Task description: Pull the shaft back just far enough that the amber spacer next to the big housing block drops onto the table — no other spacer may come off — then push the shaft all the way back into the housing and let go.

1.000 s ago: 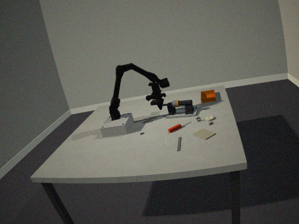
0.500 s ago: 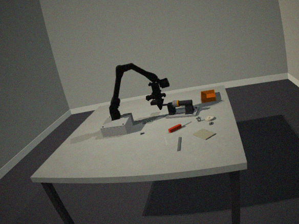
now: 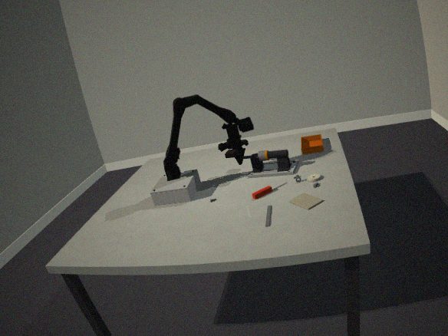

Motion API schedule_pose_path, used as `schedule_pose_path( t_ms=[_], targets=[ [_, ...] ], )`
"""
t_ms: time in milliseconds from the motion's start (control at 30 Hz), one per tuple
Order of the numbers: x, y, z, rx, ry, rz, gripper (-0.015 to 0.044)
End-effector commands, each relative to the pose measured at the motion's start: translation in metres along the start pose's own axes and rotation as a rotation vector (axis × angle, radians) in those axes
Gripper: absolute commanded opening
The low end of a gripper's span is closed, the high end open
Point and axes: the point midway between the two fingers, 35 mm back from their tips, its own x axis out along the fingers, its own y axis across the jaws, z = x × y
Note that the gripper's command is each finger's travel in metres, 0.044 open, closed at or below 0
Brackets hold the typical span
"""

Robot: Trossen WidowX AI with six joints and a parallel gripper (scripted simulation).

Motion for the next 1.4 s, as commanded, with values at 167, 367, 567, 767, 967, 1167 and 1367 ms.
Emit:
schedule_pose_path(
  t_ms=[167, 367, 567, 767, 967, 1167, 1367],
  targets=[
    [-0.0003, -0.0006, 0.0021, 0.002, -0.003, -0.002, 0.0000],
    [-0.0003, -0.0006, 0.0027, 0.002, -0.003, -0.002, 0.0000],
    [-0.0003, -0.0006, 0.0034, 0.002, -0.003, -0.002, 0.0000],
    [-0.0003, -0.0006, 0.0041, 0.002, -0.003, -0.002, 0.0000],
    [-0.0003, -0.0006, 0.0047, 0.002, -0.003, -0.002, 0.0000],
    [-0.0003, -0.0006, 0.0054, 0.002, -0.003, -0.002, 0.0000],
    [-0.0003, -0.0006, 0.0061, 0.002, -0.003, -0.002, 0.0000]
  ],
)
